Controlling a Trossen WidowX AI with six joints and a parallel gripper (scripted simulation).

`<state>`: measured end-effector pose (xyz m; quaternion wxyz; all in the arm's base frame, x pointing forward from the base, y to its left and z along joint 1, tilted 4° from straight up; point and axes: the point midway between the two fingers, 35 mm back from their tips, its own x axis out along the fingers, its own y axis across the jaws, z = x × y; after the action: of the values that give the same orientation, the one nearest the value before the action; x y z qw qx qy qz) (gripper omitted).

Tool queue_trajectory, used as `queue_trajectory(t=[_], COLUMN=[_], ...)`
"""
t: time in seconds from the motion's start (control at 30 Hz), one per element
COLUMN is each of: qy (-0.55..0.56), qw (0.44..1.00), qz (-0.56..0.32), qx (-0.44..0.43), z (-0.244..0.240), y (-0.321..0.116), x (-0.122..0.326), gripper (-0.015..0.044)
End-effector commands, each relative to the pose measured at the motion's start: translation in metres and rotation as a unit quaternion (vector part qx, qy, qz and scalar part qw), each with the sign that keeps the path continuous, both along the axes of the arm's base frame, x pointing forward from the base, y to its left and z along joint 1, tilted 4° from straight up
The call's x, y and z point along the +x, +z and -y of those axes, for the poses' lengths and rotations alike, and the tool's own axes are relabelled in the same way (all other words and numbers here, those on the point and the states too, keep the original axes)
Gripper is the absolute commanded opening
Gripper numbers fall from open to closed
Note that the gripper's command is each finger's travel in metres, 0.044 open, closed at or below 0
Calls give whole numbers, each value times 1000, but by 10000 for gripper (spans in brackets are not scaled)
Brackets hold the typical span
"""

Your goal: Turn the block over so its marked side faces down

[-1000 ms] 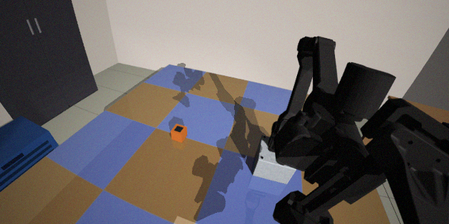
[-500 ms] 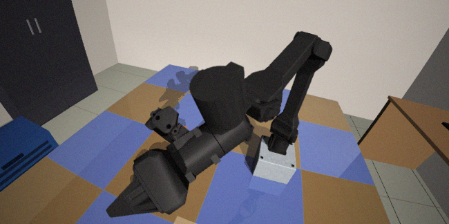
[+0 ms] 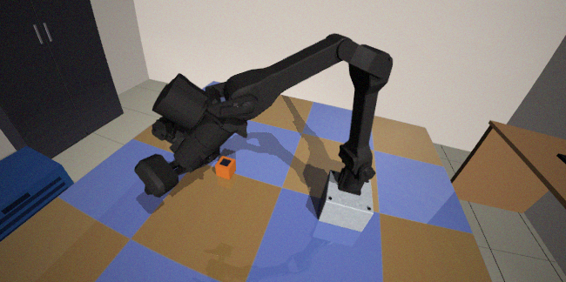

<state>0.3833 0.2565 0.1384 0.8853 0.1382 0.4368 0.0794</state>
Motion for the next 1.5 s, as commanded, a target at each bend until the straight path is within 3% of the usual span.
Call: queue_trajectory(t=[0.0, 0.23, 0.43, 0.67, 0.83, 1.47], qy=[-8, 6, 33, 33, 33, 33], qw=[995, 966, 932, 932, 932, 932], qz=[-63, -197, -309, -310, -310, -310], qx=[-82, -170, -186, -185, -186, -186], z=[65, 171, 246, 244, 246, 247], y=[-25, -59, -76, -77, -112, -139], x=[26, 35, 20, 22, 22, 23], gripper=[440, 440, 440, 440, 440, 440])
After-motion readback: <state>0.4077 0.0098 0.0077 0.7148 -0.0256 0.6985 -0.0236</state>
